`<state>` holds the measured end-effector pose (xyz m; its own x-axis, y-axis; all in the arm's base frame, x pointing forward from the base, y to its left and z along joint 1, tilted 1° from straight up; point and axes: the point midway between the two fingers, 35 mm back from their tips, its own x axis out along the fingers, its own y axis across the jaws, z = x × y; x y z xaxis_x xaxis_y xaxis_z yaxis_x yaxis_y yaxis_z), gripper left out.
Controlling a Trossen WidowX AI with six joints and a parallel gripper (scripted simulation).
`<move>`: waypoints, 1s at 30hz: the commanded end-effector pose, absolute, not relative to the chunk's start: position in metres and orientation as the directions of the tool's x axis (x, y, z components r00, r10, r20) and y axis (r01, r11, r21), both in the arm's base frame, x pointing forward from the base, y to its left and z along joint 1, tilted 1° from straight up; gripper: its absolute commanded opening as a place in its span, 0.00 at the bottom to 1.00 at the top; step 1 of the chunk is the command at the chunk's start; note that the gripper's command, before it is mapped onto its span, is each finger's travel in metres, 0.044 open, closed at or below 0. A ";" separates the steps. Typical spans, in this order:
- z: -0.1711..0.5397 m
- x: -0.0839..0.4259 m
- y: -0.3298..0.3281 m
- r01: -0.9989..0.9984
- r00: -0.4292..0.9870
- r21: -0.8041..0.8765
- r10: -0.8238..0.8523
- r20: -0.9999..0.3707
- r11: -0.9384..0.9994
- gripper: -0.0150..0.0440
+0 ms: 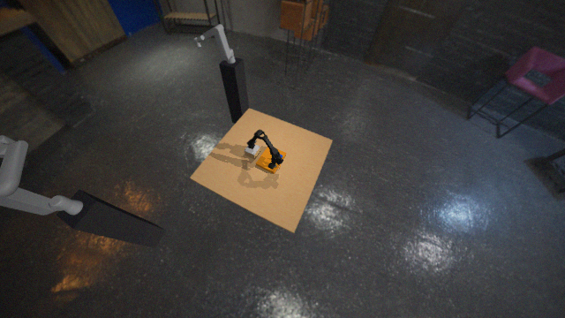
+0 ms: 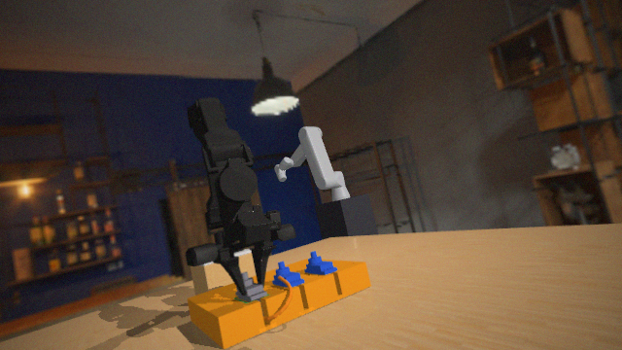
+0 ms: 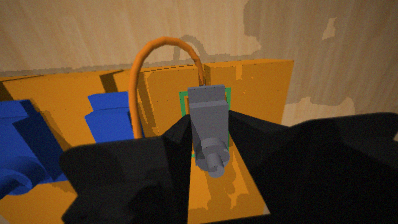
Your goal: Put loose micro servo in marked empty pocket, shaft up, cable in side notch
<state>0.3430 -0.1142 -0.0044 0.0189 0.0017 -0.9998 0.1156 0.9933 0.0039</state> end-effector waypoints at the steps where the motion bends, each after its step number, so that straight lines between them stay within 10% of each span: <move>1: -0.009 0.343 -0.114 0.119 0.018 0.004 0.002 -1.000 0.993 0.25; 9: -0.007 0.343 -0.114 0.119 0.018 0.004 0.002 -1.000 0.993 0.57; 22: 0.029 0.343 -0.114 0.119 0.018 0.004 0.002 -1.000 0.993 0.57; 30: 0.062 0.293 -0.111 0.120 0.020 0.001 -0.002 -1.000 0.993 0.93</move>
<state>0.3178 -0.1120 0.0442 0.0188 0.0016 -0.9998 0.1196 0.9928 0.0039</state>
